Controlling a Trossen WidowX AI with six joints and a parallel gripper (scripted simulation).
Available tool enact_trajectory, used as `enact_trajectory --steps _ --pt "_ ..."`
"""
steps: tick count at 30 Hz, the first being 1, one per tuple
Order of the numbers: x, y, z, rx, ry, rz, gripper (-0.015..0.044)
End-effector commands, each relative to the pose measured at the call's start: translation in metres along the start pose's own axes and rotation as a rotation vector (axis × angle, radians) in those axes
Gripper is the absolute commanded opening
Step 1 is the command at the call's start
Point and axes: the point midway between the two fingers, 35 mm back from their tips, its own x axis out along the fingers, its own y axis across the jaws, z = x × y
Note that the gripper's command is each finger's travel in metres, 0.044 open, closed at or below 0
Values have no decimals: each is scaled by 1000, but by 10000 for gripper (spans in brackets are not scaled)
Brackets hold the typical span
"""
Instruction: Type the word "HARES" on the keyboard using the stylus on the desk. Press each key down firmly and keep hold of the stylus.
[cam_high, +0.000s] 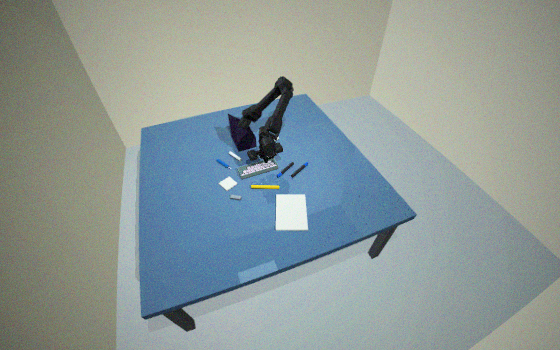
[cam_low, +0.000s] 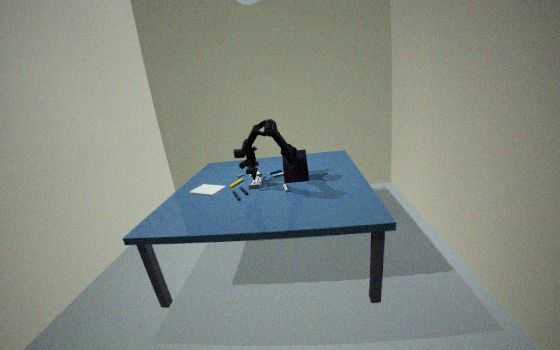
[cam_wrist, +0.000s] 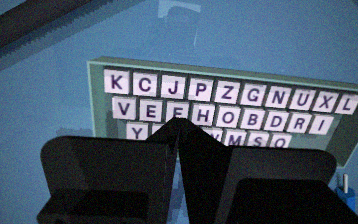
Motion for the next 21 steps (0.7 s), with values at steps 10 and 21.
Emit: enact_trajectory --steps 10,21 --pt "0 -47 -3 14 -1 -1 0" --pt "-2 -109 -3 15 -4 -7 0"
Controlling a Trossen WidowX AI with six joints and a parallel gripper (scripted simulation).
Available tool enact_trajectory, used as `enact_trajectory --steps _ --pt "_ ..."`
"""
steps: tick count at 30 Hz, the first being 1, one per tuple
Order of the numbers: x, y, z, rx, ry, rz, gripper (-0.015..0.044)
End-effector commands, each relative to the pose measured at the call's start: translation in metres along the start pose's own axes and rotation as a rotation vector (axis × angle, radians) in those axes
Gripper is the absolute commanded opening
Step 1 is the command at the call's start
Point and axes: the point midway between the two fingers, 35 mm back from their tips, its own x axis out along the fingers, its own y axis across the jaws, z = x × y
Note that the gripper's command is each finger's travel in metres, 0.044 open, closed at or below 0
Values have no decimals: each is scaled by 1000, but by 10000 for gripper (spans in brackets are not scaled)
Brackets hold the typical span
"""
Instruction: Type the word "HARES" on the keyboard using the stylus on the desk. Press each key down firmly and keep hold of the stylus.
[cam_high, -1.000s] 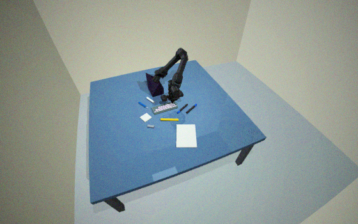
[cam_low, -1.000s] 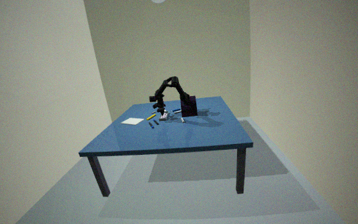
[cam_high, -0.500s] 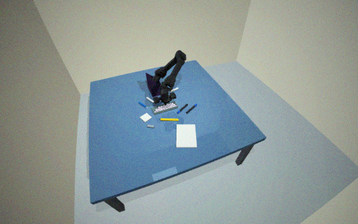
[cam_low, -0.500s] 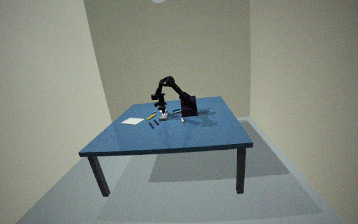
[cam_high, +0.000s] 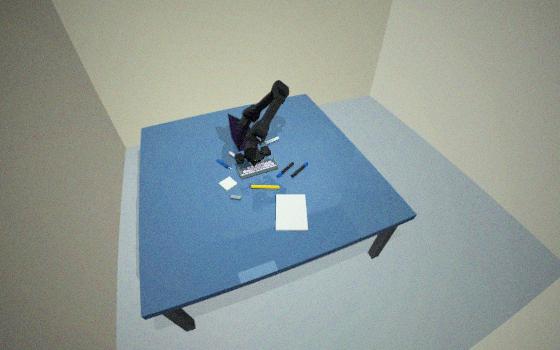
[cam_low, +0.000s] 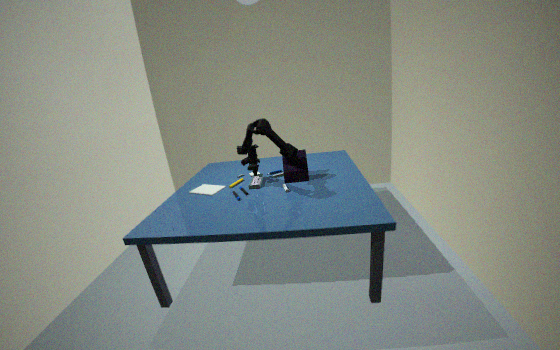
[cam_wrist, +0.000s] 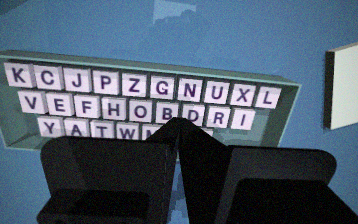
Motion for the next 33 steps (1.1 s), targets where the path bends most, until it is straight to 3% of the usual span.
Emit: enact_trajectory --steps 1,33 --pt "-1 -45 -4 13 3 -4 0" --pt "0 -18 -37 14 5 -2 0"
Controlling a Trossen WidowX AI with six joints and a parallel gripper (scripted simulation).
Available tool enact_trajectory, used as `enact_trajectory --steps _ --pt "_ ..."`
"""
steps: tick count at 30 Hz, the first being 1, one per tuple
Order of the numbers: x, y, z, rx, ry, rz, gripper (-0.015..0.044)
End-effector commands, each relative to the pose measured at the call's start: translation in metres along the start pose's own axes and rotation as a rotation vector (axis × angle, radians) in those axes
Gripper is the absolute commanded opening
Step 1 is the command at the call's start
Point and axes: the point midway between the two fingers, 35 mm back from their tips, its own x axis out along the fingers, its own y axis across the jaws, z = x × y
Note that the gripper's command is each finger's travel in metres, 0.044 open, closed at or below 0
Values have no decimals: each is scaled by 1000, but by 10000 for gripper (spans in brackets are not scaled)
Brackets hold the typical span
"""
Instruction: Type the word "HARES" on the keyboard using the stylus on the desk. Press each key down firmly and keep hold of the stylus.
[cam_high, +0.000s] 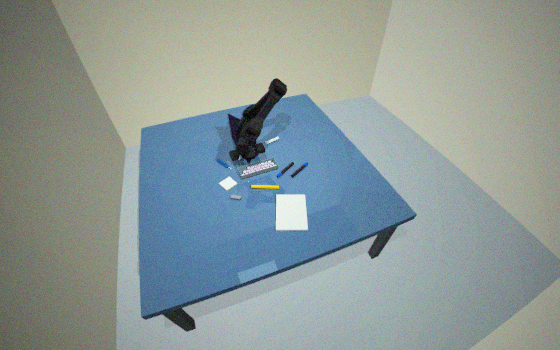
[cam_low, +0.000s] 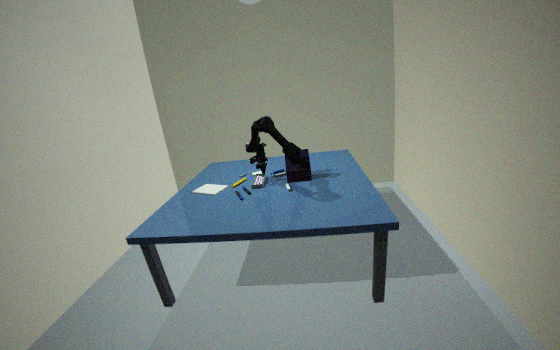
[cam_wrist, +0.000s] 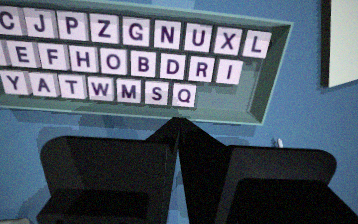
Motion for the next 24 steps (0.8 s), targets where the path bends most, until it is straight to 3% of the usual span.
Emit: enact_trajectory --steps 1,9,24 --pt "0 3 -1 6 -1 2 0" --pt "0 83 0 6 0 6 0" --pt "0 85 -1 6 0 7 0"
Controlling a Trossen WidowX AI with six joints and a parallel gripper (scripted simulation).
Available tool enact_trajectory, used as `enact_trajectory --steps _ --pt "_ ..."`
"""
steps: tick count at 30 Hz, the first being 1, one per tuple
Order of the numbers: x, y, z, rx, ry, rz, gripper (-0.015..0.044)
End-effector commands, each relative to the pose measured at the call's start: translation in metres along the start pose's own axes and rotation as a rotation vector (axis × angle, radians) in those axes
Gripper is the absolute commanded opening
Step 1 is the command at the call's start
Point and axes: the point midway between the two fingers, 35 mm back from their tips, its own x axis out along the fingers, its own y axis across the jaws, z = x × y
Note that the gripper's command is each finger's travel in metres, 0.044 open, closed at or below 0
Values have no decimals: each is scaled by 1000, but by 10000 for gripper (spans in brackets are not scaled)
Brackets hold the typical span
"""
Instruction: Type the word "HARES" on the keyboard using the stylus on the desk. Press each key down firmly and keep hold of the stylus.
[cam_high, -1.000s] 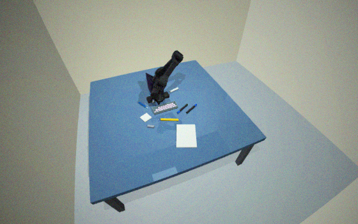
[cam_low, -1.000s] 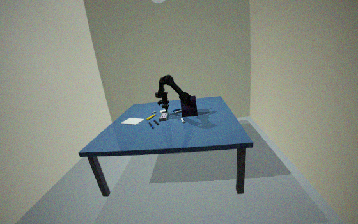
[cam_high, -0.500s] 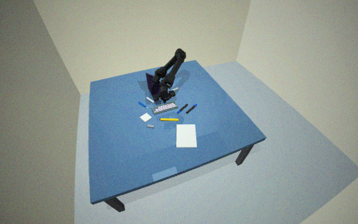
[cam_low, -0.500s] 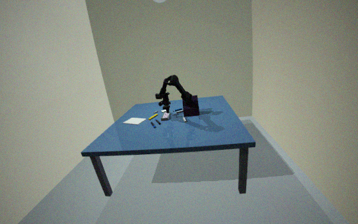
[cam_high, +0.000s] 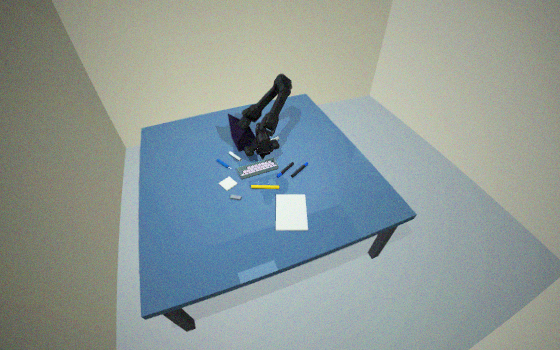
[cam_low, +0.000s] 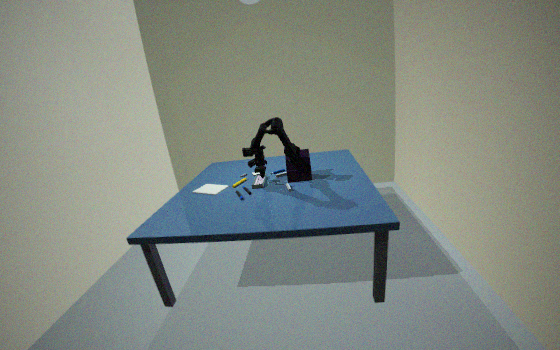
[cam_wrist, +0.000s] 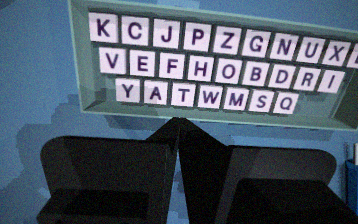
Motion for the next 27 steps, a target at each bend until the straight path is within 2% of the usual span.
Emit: enact_trajectory --steps 1,6,17,21,25,27 --pt "-2 1 0 7 1 6 0" --pt "-58 1 0 7 1 4 0" --pt "-54 1 1 8 -6 8 0" --pt "-54 1 1 7 -5 8 105" --pt "-54 1 1 7 -5 8 0" --pt "-54 1 1 7 -5 8 0"
